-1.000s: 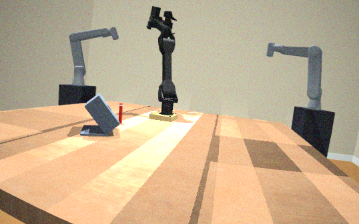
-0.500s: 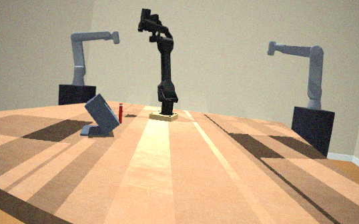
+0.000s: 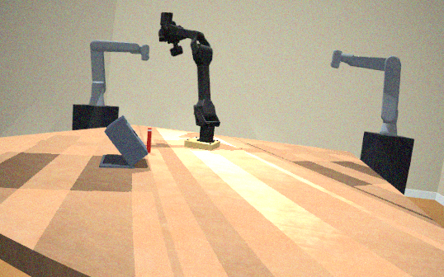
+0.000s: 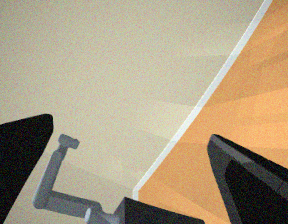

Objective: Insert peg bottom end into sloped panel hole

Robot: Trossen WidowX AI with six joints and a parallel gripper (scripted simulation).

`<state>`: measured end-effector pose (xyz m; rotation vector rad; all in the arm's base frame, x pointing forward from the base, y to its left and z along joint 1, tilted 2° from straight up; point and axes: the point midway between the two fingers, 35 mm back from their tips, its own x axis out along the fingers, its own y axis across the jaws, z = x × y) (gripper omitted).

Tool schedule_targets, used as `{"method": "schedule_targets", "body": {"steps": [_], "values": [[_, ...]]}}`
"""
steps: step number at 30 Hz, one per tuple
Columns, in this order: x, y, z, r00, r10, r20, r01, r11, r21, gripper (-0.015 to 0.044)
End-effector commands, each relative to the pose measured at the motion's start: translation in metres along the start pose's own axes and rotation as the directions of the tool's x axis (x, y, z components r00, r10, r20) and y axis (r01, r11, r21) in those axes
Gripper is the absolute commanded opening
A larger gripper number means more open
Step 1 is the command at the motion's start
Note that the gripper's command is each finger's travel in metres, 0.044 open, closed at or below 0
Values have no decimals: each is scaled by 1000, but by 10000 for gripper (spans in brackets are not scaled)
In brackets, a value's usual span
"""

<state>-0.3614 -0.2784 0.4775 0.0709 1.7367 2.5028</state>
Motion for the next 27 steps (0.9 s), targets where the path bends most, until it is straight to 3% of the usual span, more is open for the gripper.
{"method": "schedule_targets", "body": {"steps": [1, 14, 27], "values": [[-15, 0, -17, 997, 9, -75, -14, 998, -64, 440], [-78, -14, -85, 940, 10, -341, -112, 954, -279, 440], [-152, -37, -138, 818, -19, -576, -291, 849, -441, 440]]}}
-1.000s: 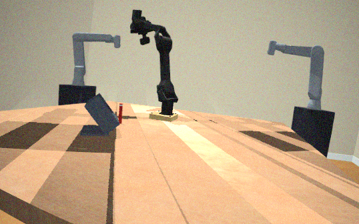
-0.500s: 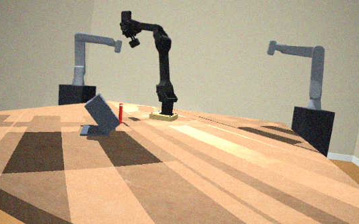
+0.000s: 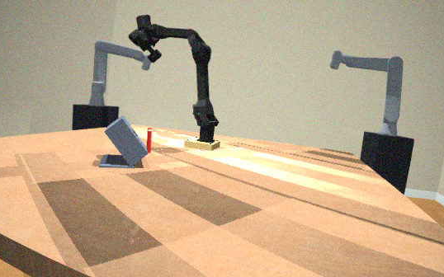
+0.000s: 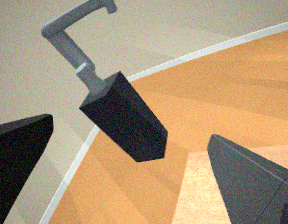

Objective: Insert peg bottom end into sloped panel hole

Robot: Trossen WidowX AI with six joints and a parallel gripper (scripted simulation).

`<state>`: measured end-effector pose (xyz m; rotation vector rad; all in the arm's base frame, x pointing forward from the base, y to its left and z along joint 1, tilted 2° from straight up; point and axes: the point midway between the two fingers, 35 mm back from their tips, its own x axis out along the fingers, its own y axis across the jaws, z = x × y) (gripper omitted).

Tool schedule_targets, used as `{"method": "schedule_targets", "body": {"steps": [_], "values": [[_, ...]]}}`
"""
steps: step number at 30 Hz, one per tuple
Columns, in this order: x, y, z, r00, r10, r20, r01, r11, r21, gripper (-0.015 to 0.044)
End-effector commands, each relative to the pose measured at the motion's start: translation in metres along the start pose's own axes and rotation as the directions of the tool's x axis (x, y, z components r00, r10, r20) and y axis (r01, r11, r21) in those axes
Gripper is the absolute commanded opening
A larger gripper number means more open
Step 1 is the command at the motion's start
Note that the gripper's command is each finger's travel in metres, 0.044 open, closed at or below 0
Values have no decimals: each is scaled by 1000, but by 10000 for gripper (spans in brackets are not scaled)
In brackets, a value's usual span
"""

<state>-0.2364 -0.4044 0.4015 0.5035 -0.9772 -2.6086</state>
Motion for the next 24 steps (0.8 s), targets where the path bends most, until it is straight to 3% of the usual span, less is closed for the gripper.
{"method": "schedule_targets", "body": {"steps": [1, 24], "values": [[-14, 5, -20, 997, 29, -67, -34, 997, -69, 440], [-101, 5, -135, 891, 93, -445, -307, 845, -438, 440]]}}
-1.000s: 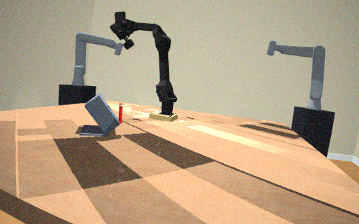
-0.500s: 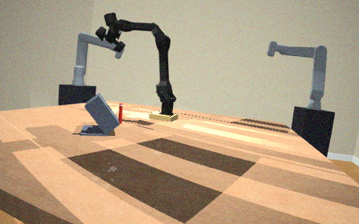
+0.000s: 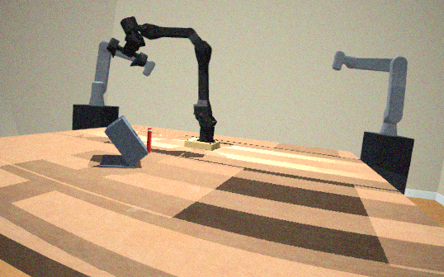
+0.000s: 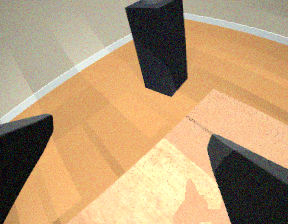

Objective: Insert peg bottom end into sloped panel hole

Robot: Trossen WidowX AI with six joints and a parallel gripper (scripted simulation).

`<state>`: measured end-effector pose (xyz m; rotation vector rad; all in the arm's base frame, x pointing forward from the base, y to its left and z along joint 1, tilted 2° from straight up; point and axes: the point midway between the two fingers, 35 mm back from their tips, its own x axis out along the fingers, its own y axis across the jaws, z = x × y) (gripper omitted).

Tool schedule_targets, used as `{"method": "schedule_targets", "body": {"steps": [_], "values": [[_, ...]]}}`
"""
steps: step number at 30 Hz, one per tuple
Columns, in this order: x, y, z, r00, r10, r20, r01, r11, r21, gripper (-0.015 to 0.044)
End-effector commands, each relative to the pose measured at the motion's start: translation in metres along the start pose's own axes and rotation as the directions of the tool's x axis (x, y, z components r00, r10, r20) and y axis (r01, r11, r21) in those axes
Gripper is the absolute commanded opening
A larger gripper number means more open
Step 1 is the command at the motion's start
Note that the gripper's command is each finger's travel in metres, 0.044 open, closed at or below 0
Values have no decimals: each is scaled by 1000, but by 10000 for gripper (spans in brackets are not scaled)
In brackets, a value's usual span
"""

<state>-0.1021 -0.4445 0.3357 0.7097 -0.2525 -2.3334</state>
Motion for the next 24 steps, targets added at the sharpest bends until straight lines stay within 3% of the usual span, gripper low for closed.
{"method": "schedule_targets", "body": {"steps": [1, 24], "values": [[-10, 9, -18, 998, 35, -52, -39, 997, -71, 440], [-85, 41, -161, 888, 147, -435, -362, 807, -466, 440]]}}
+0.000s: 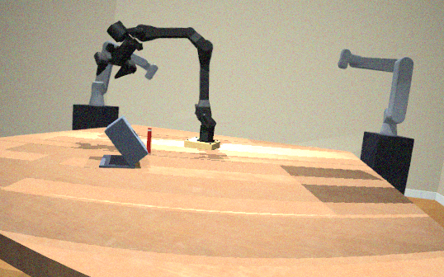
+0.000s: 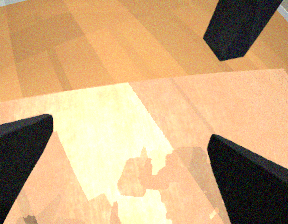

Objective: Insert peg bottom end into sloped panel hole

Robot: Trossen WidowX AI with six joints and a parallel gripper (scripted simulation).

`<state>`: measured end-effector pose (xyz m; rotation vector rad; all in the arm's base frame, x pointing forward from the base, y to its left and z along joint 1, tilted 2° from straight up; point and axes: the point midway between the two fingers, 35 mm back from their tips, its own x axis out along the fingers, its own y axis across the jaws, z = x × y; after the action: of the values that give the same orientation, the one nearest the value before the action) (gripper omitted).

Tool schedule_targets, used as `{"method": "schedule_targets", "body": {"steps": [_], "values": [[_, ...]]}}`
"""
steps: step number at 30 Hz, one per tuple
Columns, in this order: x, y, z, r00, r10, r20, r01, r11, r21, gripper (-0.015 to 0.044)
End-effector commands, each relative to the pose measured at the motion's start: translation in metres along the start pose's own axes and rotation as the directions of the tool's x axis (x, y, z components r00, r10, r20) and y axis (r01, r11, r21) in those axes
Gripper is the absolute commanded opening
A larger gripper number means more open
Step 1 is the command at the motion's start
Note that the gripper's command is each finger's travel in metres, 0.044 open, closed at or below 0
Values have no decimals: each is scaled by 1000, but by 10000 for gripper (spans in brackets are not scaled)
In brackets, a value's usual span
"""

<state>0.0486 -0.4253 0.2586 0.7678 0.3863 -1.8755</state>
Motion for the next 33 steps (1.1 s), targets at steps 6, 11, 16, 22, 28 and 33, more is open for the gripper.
{"method": "schedule_targets", "body": {"steps": [6, 11, 16, 22, 28, 33], "values": [[-14, 31, -49, 989, 80, -121, -102, 977, -187, 440], [-24, 46, -78, 974, 115, -198, -169, 943, -286, 440], [-35, 58, -109, 952, 139, -274, -239, 895, -376, 440], [-50, 68, -145, 918, 155, -364, -325, 820, -471, 440], [-66, 74, -180, 879, 155, -451, -411, 728, -549, 440], [-81, 76, -209, 842, 145, -520, -480, 642, -599, 440]]}}
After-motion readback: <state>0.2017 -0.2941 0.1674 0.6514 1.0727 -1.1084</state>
